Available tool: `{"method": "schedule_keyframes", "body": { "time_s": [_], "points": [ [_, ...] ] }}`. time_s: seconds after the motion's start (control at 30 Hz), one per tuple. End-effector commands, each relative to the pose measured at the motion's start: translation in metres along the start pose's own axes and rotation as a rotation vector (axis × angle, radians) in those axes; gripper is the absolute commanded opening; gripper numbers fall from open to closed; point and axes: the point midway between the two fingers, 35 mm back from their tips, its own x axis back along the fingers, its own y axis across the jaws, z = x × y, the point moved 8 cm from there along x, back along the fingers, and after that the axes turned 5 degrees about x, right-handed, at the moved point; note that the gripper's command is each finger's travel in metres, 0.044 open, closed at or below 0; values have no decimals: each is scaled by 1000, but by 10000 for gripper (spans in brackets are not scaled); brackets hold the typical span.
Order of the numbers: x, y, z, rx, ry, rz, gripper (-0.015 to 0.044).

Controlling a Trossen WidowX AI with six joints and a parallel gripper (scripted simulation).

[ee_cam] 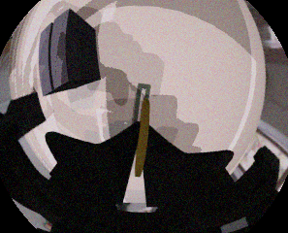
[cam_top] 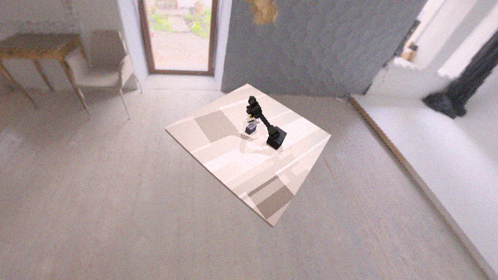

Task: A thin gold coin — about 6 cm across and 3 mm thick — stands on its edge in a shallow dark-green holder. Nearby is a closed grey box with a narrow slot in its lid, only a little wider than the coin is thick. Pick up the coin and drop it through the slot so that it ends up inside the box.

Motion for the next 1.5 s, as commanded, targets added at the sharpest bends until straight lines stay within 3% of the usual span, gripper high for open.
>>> {"method": "schedule_keyframes", "body": {
  "time_s": [0.0,0.43,0.8,1.47],
  "points": [
    [12,-1,0,4,6,6,0],
    [44,2,0,3,5,6,0],
    [44,6,-5,276,5,5,0],
    [47,30,-34,282,5,4,0]
  ]
}}
